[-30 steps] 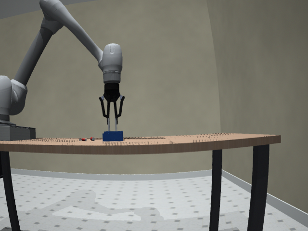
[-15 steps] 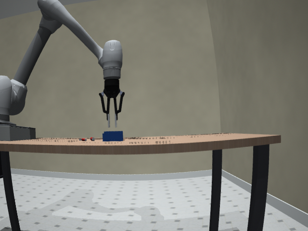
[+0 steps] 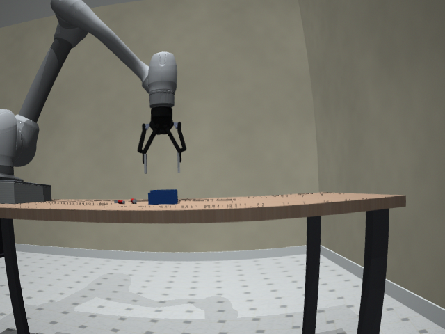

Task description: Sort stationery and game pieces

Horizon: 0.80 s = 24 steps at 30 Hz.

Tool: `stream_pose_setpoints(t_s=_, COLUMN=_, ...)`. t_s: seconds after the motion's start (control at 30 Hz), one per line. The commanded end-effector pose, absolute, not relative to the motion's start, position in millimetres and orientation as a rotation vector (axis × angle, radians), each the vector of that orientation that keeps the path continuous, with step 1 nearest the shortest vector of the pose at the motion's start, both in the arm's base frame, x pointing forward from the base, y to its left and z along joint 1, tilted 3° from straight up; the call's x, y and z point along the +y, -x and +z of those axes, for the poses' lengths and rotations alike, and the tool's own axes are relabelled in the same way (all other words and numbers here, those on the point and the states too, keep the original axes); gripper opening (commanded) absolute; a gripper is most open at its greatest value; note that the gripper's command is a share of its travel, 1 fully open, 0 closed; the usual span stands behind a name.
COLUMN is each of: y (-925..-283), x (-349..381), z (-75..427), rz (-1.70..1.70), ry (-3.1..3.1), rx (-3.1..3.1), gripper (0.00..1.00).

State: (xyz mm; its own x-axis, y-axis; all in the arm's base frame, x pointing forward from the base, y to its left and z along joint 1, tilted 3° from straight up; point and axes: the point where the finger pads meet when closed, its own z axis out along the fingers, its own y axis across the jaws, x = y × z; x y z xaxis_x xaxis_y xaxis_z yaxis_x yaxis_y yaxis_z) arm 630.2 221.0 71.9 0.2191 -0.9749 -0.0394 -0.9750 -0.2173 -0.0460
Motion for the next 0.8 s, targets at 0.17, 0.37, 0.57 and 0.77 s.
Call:
stream_pose_setpoints(t_s=0.17, y=-629, x=219, z=106, rz=0.003, ry=2.405, rx=1.926, gripper=1.00)
stream_pose_setpoints(t_s=0.37, y=-628, x=218, z=130, rz=0.003, ry=2.405, rx=1.926, gripper=1.00)
stream_pose_setpoints(t_s=0.57, y=-628, x=217, z=146, rz=0.003, ry=2.405, rx=1.926, gripper=1.00)
stream_pose_setpoints(t_s=0.77, y=-627, x=216, z=170, rz=0.003, ry=2.405, rx=1.926, gripper=1.00)
